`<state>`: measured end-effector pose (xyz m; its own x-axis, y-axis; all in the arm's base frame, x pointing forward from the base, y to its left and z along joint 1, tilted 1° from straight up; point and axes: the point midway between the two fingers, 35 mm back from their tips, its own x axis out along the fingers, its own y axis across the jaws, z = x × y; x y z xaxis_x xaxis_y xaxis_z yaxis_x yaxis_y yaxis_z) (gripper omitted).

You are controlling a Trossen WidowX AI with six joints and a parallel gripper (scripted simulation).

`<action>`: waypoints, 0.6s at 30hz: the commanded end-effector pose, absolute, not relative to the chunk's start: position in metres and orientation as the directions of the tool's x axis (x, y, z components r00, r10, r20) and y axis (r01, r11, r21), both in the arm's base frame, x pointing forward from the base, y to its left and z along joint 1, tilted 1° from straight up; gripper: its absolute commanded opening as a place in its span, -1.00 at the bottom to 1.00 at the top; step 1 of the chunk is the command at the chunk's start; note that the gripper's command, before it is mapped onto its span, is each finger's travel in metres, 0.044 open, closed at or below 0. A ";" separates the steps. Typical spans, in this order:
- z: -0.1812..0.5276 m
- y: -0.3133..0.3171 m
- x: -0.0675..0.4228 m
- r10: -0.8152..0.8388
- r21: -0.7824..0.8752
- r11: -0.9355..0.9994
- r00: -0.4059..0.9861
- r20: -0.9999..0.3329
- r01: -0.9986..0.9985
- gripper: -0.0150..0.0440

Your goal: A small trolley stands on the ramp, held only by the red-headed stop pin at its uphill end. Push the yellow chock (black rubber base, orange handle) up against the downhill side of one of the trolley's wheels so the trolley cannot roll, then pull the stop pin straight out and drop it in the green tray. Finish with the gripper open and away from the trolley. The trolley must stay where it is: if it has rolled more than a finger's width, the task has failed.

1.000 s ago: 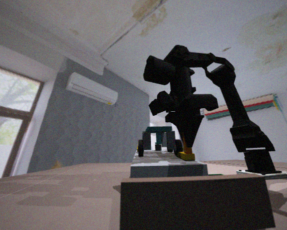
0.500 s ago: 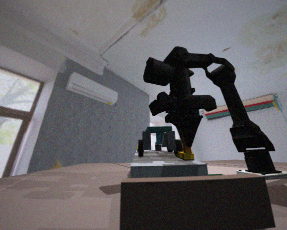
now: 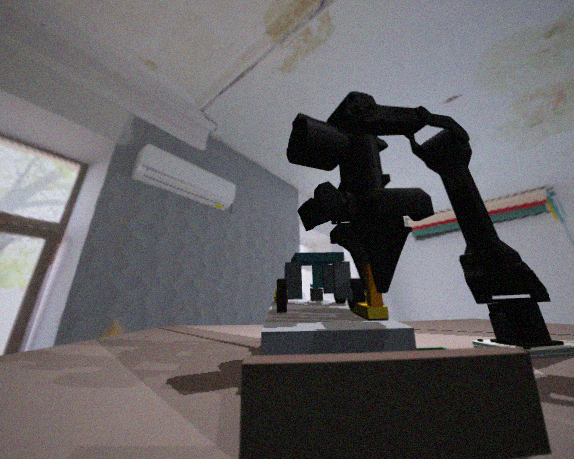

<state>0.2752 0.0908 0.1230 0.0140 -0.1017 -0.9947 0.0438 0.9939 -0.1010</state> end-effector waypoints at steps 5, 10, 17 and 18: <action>0.148 0.094 0.275 -0.107 -0.106 0.993 0.021 -0.994 0.049 0.15; 0.164 0.096 0.274 -0.107 -0.106 0.993 0.022 -0.994 0.049 0.15; 0.173 0.097 0.274 -0.102 -0.100 0.994 0.022 -0.995 0.047 0.24; 0.173 0.097 0.274 -0.102 -0.100 0.994 0.022 -0.995 0.047 0.33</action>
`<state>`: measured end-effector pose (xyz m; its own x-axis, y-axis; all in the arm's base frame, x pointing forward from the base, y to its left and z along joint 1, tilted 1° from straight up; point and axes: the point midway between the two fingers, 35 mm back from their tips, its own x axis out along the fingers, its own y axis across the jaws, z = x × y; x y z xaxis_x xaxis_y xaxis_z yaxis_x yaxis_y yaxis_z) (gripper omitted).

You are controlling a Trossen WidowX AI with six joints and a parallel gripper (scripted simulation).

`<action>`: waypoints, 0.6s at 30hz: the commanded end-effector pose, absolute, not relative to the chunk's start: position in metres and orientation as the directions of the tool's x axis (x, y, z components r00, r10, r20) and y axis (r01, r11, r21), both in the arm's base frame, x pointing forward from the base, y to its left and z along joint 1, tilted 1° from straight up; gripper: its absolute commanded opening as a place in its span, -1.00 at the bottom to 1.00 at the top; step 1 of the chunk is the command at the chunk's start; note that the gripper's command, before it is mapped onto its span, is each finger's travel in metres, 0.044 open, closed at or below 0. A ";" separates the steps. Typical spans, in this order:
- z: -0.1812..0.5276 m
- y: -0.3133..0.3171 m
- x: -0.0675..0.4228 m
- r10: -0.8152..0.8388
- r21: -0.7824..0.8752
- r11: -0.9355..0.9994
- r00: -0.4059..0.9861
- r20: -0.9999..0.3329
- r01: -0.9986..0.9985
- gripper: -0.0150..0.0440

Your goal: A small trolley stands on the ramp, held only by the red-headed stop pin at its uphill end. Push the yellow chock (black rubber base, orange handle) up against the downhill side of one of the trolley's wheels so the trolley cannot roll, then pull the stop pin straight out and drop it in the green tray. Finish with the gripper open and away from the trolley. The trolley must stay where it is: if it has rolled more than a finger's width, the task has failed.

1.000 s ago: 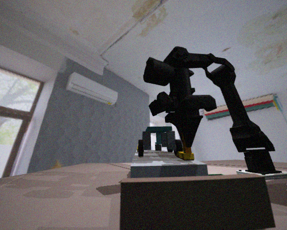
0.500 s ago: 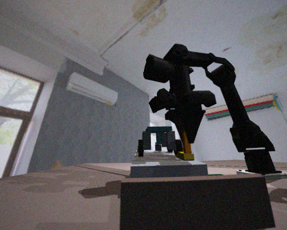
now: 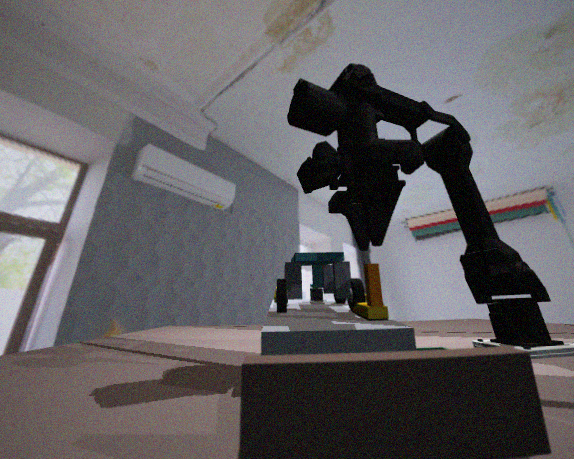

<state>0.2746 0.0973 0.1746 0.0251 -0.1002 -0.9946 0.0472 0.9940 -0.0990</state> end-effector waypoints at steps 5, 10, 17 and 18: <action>0.178 0.096 0.276 -0.092 -0.092 0.996 0.039 -0.995 0.002 0.24; 0.192 0.091 0.282 -0.072 -0.082 0.989 0.081 -0.994 -0.125 0.15; 0.197 0.061 0.294 -0.110 -0.134 0.927 0.088 -0.990 -0.349 0.15; 0.198 0.056 0.296 -0.116 -0.141 0.913 0.088 -0.989 -0.382 0.15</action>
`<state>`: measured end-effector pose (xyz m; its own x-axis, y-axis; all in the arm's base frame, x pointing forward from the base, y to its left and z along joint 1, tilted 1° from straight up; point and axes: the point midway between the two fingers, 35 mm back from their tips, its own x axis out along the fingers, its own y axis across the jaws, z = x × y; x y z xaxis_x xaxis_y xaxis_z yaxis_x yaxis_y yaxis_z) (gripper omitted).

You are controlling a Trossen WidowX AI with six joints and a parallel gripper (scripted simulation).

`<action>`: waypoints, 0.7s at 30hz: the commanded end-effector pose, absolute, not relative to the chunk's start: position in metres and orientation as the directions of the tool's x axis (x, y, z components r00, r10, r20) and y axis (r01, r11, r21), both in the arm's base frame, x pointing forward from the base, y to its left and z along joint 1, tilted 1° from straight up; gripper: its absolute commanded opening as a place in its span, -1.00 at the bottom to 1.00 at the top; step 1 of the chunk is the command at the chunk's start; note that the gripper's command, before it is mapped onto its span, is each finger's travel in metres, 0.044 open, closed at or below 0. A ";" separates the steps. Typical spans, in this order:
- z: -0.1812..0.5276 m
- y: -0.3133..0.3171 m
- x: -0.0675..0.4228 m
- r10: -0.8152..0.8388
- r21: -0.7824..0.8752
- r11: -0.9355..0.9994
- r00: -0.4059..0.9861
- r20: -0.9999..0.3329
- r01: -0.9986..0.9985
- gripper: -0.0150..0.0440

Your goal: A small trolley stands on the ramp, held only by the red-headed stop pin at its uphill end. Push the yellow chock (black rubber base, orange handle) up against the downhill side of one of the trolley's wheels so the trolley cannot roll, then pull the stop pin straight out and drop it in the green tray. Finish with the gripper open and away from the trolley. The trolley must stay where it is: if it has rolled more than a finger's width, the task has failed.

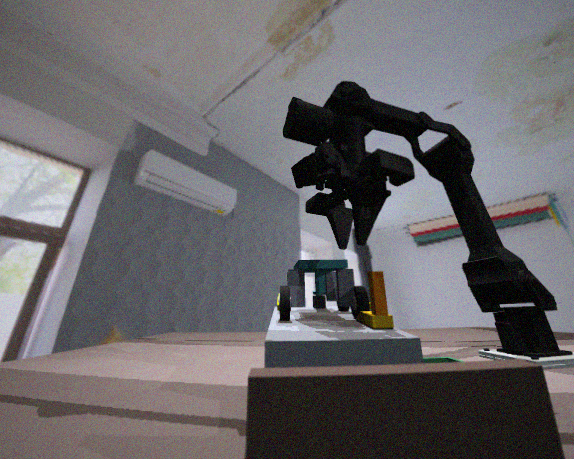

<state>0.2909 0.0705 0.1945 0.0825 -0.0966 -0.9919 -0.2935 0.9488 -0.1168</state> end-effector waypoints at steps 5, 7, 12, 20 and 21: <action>0.203 0.032 0.302 -0.147 -0.171 0.825 0.087 -0.985 -0.538 0.15; 0.204 0.022 0.304 -0.159 -0.179 0.783 0.086 -0.983 -0.596 0.15; 0.209 -0.002 0.308 -0.190 -0.188 0.659 0.080 -0.978 -0.728 0.15; 0.216 -0.043 0.310 -0.239 -0.161 0.424 0.062 -0.969 -0.891 0.15; 0.217 -0.048 0.309 -0.245 -0.154 0.392 0.059 -0.968 -0.907 0.15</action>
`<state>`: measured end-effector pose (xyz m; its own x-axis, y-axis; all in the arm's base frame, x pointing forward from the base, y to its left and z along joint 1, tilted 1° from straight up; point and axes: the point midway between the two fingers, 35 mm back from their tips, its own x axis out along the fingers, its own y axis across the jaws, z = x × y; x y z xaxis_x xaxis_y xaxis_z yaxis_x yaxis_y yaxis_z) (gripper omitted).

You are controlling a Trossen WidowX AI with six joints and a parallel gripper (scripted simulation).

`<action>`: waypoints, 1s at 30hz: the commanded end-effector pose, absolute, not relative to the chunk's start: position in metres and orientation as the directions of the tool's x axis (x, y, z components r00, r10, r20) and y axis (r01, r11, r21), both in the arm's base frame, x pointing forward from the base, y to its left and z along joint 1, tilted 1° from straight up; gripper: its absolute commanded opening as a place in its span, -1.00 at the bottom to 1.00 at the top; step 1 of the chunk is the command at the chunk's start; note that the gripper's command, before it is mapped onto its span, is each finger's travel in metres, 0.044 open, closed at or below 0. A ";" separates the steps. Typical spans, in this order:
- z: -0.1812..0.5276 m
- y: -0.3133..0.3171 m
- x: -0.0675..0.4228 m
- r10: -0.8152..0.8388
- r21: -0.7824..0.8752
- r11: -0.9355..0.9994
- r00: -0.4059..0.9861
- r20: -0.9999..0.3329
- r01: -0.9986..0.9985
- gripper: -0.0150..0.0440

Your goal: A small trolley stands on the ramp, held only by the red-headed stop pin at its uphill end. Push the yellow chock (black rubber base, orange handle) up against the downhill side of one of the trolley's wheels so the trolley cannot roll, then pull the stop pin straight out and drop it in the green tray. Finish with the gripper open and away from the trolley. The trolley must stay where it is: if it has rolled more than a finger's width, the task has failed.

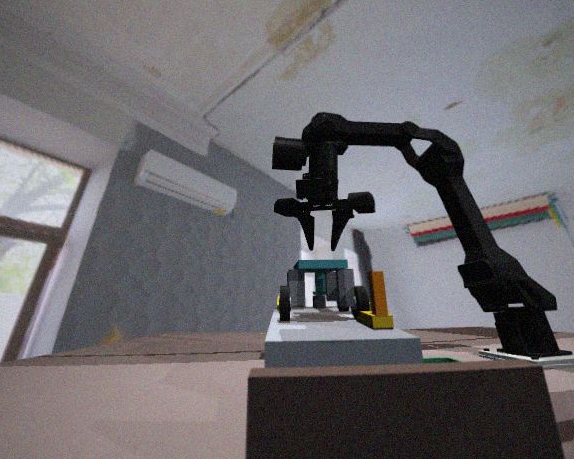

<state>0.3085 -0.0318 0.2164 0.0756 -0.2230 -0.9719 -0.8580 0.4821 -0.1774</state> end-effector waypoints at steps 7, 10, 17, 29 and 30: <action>0.224 -0.083 0.306 -0.285 -0.082 0.161 0.034 -0.958 -0.983 0.15; 0.226 -0.098 0.303 -0.300 -0.043 0.067 0.021 -0.954 -0.997 0.15; 0.227 -0.101 0.302 -0.304 -0.033 0.045 0.018 -0.953 -0.998 0.15; 0.213 -0.105 0.303 -0.304 -0.035 0.044 0.020 -0.953 -0.998 0.15; 0.212 -0.105 0.303 -0.304 -0.035 0.044 0.020 -0.953 -0.998 0.15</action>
